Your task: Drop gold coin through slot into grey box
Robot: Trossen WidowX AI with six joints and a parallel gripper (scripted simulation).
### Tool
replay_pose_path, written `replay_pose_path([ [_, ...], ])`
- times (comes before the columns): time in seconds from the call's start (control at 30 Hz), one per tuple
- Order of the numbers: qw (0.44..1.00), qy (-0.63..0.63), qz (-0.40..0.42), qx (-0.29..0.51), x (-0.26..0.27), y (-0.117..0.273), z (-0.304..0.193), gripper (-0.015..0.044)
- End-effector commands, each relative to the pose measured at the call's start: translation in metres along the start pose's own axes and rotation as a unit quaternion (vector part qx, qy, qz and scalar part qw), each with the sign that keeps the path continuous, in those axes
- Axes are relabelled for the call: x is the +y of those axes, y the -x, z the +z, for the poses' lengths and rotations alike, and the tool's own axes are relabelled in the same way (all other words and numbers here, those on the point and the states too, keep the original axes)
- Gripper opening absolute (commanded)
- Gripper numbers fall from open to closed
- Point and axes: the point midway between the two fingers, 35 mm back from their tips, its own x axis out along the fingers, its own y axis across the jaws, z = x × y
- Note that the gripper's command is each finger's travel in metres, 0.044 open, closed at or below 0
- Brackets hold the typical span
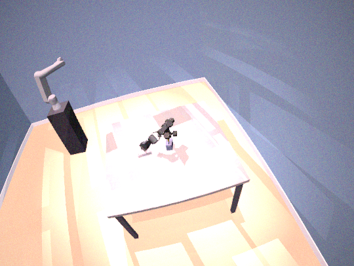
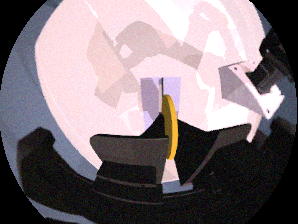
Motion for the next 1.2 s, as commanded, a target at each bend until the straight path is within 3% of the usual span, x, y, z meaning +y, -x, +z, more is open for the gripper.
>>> replay_pose_path([
  [0.0, 1.000, 0.003, 0.001, -0.002, -0.001, -0.002, 0.001, 0.0000],
  [0.77, 1.000, 0.002, 0.001, -0.002, 0.000, -0.013, 0.000, 0.0000],
  [0.97, 1.000, 0.000, 0.000, 0.000, 0.000, -0.011, 0.000, 0.0157],
  [1.17, 1.000, 0.000, 0.000, 0.000, 0.000, -0.011, 0.000, 0.0161],
])
